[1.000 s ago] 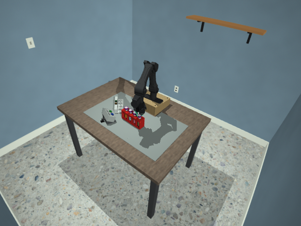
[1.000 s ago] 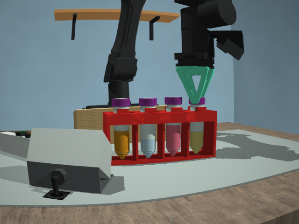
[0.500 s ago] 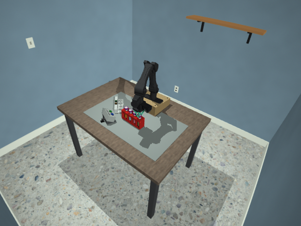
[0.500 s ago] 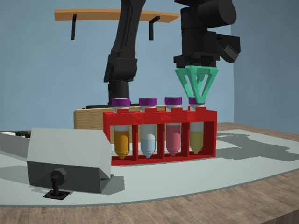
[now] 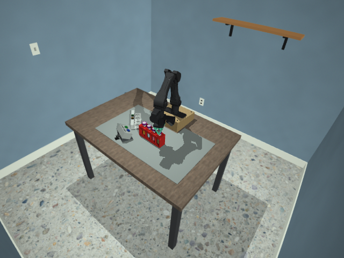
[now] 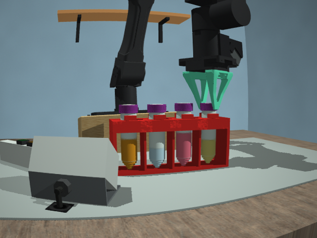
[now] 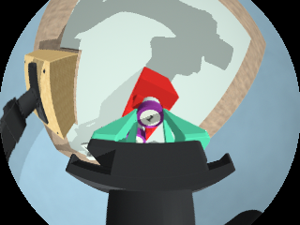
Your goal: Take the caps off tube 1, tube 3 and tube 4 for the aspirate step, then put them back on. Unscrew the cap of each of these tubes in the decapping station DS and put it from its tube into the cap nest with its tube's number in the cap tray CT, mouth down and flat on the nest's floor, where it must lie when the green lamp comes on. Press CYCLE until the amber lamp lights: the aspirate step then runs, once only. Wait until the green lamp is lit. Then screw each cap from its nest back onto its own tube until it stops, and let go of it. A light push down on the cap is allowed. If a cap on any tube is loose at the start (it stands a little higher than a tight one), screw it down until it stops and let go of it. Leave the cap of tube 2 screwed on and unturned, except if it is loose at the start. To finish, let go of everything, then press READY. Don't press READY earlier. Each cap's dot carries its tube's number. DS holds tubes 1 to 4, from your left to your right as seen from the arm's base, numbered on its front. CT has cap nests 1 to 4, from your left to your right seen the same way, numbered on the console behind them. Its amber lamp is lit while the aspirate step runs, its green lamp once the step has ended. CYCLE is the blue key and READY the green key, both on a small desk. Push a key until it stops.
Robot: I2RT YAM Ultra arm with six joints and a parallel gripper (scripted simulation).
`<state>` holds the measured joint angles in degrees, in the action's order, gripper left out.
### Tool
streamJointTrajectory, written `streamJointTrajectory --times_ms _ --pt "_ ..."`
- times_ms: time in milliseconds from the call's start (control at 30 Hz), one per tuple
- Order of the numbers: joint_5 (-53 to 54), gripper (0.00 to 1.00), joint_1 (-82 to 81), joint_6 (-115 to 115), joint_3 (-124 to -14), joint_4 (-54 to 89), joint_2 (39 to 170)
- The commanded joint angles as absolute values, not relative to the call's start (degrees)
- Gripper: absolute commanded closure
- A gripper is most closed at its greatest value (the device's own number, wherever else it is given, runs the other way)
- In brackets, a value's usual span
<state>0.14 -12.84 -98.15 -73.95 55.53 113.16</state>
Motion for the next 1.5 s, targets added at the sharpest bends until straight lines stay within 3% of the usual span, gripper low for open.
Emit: streamJointTrajectory --times_ms 0,33,367,500,1467 --pt "0.1 1.0 -12.8 -100.2 -74.3 55.6 112.8" --pt "0.1 0.51 -12.8 -100.2 -74.3 55.6 112.8" --pt "0.1 0.51 -12.8 -100.2 -74.3 55.6 112.8" --pt "0.1 0.51 -12.7 -81.1 -74.3 55.6 112.8" --pt "0.1 0.51 -12.7 -5.6 -74.3 55.6 112.8"
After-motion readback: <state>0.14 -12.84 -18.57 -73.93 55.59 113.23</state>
